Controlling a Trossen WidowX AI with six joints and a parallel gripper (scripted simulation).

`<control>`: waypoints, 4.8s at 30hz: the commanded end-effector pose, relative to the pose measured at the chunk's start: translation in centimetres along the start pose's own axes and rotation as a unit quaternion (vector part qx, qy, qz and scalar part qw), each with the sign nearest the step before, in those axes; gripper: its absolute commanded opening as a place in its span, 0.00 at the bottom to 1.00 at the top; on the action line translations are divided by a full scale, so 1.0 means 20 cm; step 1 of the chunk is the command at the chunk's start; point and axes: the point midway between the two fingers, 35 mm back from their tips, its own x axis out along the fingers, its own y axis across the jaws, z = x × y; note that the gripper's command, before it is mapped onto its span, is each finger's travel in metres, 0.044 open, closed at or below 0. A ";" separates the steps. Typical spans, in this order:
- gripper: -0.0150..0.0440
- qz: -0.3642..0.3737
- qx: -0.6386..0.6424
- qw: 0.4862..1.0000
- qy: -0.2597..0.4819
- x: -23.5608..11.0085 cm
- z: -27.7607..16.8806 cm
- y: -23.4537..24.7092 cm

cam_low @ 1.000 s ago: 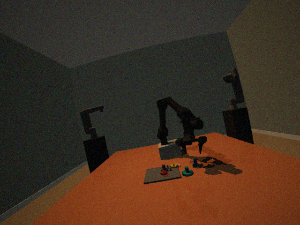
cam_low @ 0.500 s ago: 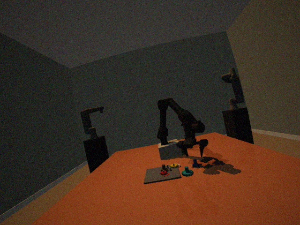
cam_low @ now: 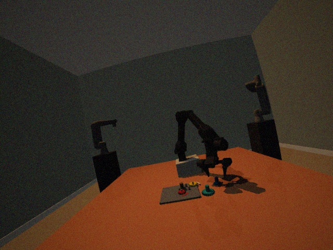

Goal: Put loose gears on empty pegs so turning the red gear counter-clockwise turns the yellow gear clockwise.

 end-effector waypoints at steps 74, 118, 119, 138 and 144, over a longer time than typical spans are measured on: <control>0.37 -0.008 0.001 1.000 0.006 0.08 -0.01 -0.02; 0.25 0.002 -0.007 1.000 0.003 -0.44 0.00 0.03; 0.25 0.001 -0.006 1.000 0.003 -0.45 0.00 0.03; 0.25 -0.008 0.001 1.000 0.006 -0.63 0.00 -0.03; 0.25 -0.008 0.001 1.000 0.005 -0.59 0.06 -0.09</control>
